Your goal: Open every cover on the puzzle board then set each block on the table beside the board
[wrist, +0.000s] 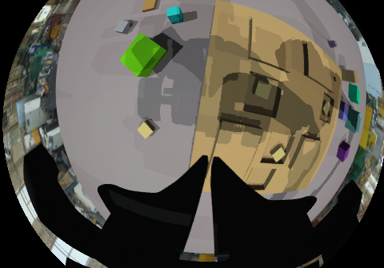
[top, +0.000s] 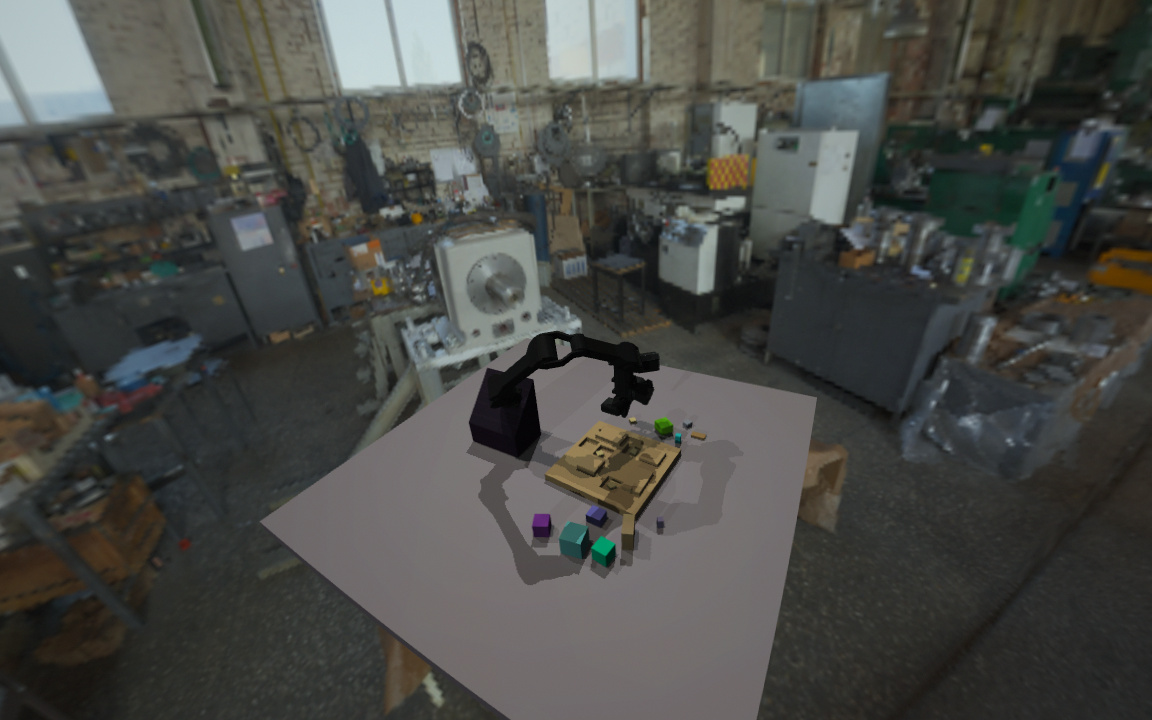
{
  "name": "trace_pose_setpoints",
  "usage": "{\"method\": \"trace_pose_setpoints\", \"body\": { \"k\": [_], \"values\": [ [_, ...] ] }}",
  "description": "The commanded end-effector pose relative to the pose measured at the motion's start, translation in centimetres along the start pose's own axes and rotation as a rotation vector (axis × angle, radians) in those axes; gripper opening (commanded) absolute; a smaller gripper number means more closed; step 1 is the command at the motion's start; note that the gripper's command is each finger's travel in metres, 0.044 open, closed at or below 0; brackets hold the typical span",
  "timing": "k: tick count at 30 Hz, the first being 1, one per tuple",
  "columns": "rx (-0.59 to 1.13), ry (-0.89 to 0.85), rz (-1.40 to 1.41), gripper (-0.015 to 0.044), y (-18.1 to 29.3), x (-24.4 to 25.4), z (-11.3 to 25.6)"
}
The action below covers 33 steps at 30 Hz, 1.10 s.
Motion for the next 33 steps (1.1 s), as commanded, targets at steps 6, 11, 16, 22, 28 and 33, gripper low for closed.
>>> {"method": "trace_pose_setpoints", "body": {
  "k": [6,11,16,22,28,33],
  "values": [
    [-0.008,0.005,0.389,0.0,-0.8,-5.4,0.1],
    [-0.006,0.01,0.685,0.0,-0.8,-7.5,-0.1],
    [-0.001,0.014,1.164,0.0,-0.5,-8.6,-0.2],
    [0.007,0.018,1.739,0.0,-0.2,-10.0,-0.3],
    [0.014,0.019,2.127,0.0,0.2,-11.0,-0.5],
    [0.02,0.019,2.384,0.0,0.2,-11.8,-0.5]
  ]
}}
Point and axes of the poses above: the point midway between the two fingers, 35 mm back from their tips, its own z axis back along the fingers, its own x axis across the jaws, y = z × x, the point moved 3 cm from there along z, back along the fingers, and after that the axes turned 11 degrees about -z, right-handed, at the moved point
